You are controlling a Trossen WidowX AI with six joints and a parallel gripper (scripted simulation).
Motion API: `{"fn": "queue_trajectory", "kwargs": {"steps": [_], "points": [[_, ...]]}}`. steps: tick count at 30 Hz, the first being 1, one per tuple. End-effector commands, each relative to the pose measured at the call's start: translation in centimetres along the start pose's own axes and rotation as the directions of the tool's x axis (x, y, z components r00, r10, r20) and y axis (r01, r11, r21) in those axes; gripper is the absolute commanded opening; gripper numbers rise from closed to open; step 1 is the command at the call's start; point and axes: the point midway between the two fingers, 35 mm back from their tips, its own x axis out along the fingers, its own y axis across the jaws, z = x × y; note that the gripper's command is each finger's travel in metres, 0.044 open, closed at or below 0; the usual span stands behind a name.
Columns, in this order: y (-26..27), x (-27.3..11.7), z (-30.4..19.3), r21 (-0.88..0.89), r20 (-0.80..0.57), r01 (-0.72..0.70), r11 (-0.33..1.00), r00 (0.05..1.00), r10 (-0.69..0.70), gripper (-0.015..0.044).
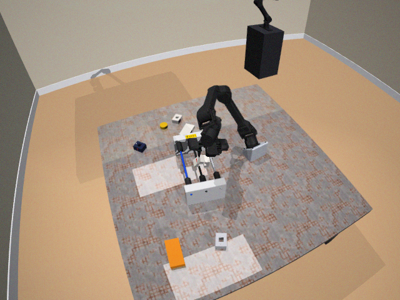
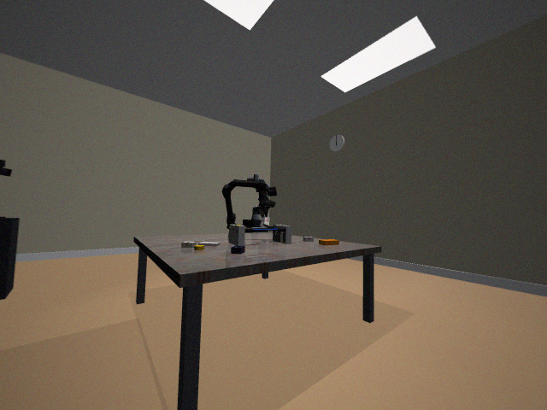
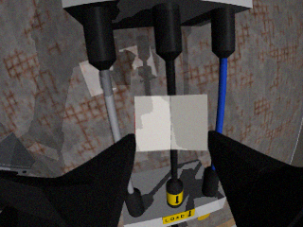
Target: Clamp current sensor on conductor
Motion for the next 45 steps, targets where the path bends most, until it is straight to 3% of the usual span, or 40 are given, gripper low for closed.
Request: {"fn": "queue_trajectory", "kwargs": {"steps": [1,35,45], "points": [[-0.5,0.0,0.0,-0.025,0.003,0.012,1.000,1.000,-0.012,0.0000],[-0.6,5.4,0.0,-0.024,0.002,0.014,1.000,1.000,-0.014,0.0000],[-0.8,5.0,0.1,-0.015,0.009,0.014,1.000,1.000,-0.014,0.0000]]}}
